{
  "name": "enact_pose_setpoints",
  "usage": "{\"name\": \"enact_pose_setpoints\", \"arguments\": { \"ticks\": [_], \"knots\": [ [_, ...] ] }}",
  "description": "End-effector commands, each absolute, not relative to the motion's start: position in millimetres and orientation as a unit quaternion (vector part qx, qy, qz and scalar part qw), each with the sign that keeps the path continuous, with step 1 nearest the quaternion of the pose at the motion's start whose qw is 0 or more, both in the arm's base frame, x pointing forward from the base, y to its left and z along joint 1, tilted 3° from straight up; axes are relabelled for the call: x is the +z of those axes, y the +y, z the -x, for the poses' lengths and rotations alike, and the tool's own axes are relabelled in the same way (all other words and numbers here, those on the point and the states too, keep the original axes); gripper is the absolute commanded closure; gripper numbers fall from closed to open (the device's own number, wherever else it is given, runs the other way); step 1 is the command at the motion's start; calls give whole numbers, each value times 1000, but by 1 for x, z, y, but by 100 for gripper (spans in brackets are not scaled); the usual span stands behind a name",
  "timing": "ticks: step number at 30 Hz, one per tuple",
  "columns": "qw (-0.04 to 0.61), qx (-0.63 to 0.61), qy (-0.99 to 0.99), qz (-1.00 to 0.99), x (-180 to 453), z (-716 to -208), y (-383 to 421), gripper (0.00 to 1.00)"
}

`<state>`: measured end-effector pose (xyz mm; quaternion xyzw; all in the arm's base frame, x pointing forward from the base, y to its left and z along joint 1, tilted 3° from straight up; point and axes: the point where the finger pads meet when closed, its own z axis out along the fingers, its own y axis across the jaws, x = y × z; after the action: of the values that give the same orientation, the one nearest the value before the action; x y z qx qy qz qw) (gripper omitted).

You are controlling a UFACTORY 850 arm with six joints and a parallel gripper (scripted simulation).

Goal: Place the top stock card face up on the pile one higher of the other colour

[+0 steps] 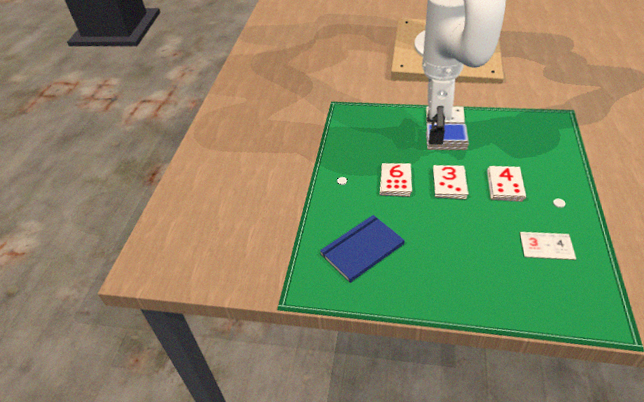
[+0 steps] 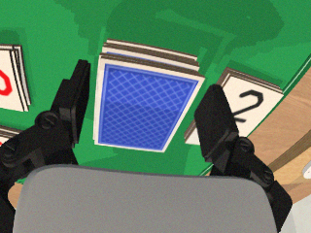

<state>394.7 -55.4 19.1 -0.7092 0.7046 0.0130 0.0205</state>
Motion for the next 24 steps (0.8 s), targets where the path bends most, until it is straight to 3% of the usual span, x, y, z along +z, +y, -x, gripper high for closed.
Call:
{"name": "enact_pose_setpoints", "arguments": {
  "ticks": [1, 6, 7, 24],
  "knots": [
    [21, 12, 704, 709, 19, -395, -56, 14],
    [21, 12, 704, 709, 19, -395, -56, 14],
    [21, 12, 704, 709, 19, -395, -56, 26],
    [21, 12, 704, 709, 19, -395, -56, 26]
  ]
}}
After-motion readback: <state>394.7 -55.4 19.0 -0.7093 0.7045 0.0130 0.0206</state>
